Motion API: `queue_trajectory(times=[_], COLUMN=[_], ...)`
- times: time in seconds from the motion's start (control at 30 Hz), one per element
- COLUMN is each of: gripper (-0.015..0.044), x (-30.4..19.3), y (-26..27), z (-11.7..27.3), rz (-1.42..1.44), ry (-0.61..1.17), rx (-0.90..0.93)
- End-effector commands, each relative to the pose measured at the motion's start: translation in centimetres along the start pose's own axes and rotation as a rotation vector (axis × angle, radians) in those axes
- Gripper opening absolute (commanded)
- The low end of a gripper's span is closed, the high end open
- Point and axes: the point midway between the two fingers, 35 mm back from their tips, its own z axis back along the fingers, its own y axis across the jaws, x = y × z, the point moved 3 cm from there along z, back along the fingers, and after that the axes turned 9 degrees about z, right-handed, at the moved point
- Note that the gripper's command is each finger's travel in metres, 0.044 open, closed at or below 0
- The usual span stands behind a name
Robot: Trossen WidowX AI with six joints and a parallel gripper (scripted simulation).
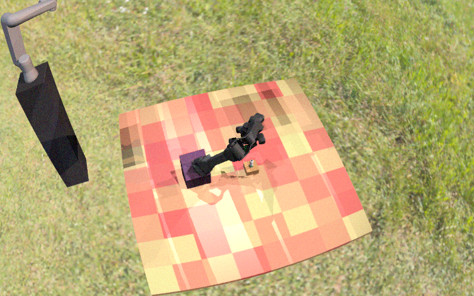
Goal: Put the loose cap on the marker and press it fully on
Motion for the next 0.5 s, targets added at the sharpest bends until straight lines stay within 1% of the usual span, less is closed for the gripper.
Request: queue_trajectory(times=[0.0,0.33,0.47], gripper=[0.0000,0.0000,0.0000], x=[-1.8,-5.7,-6.0], y=[-0.5,-0.6,-0.6], z=[0.9,2.3,2.4], rz=[-0.005,-0.006,-0.006], ry=[0.002,0.007,0.008], rx=[-0.013,-0.011,-0.011])
